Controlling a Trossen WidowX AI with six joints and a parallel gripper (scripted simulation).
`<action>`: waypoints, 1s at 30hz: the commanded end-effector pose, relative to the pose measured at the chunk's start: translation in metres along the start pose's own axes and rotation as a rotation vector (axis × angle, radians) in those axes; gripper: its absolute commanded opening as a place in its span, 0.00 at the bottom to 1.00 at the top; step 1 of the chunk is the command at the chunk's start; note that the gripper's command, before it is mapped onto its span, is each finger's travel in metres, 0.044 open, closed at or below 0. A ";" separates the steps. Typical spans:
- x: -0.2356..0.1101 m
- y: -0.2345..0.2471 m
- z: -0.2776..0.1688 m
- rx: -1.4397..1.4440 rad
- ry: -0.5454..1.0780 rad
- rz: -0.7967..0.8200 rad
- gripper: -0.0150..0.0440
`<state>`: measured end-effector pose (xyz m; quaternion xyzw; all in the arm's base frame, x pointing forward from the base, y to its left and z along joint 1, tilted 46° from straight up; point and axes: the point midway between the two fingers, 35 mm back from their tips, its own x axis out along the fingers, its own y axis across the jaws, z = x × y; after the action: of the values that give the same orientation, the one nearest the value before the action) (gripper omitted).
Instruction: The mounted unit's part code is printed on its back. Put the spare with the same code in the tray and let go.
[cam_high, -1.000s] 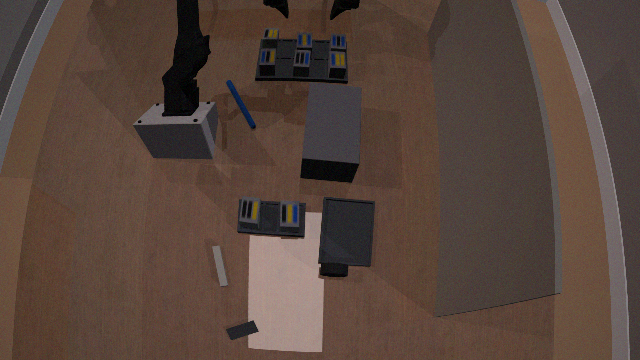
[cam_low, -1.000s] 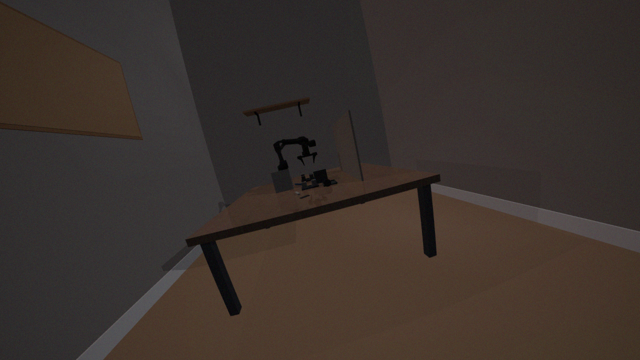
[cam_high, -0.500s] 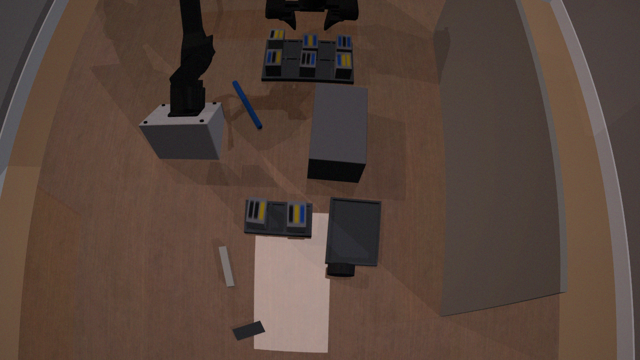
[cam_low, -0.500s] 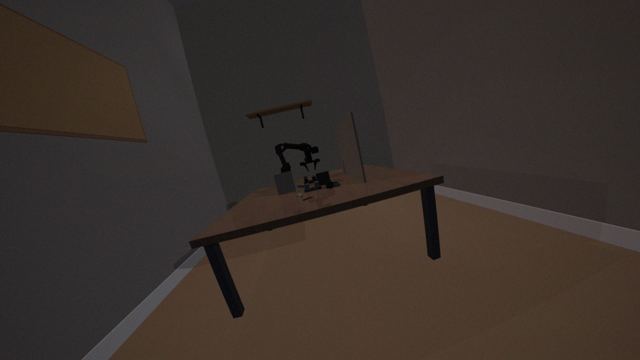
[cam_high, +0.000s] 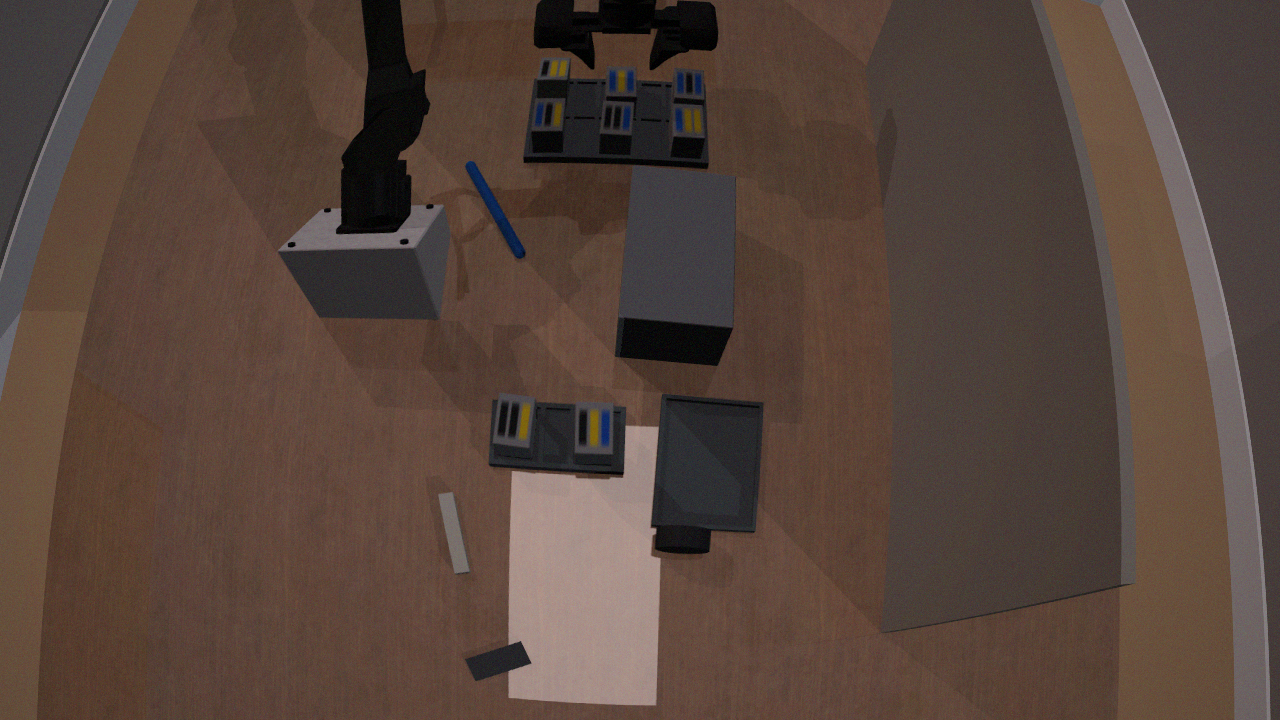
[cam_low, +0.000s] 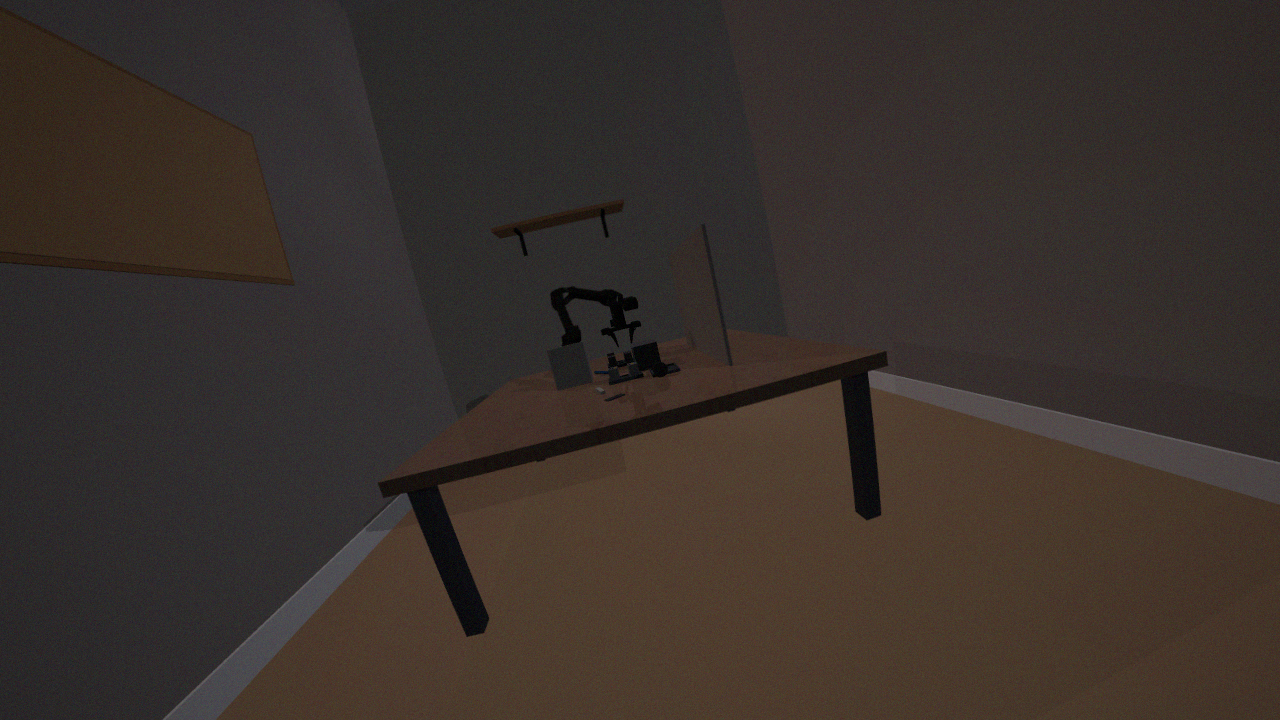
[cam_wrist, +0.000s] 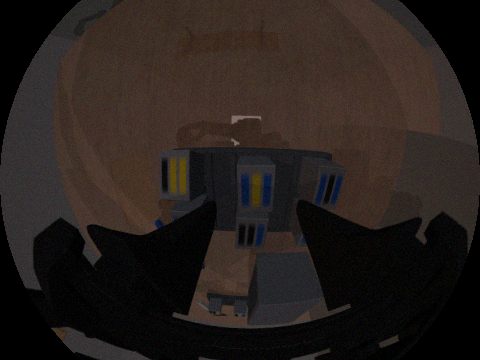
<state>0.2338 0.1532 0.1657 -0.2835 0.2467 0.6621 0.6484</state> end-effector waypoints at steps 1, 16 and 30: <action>0.007 -0.001 -0.001 0.002 0.005 0.000 0.76; 0.031 -0.002 -0.001 0.002 0.005 0.000 0.76; 0.053 0.000 0.000 0.002 0.000 -0.001 0.76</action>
<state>0.2348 0.1879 0.1325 -0.2828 0.2457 0.6625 0.6486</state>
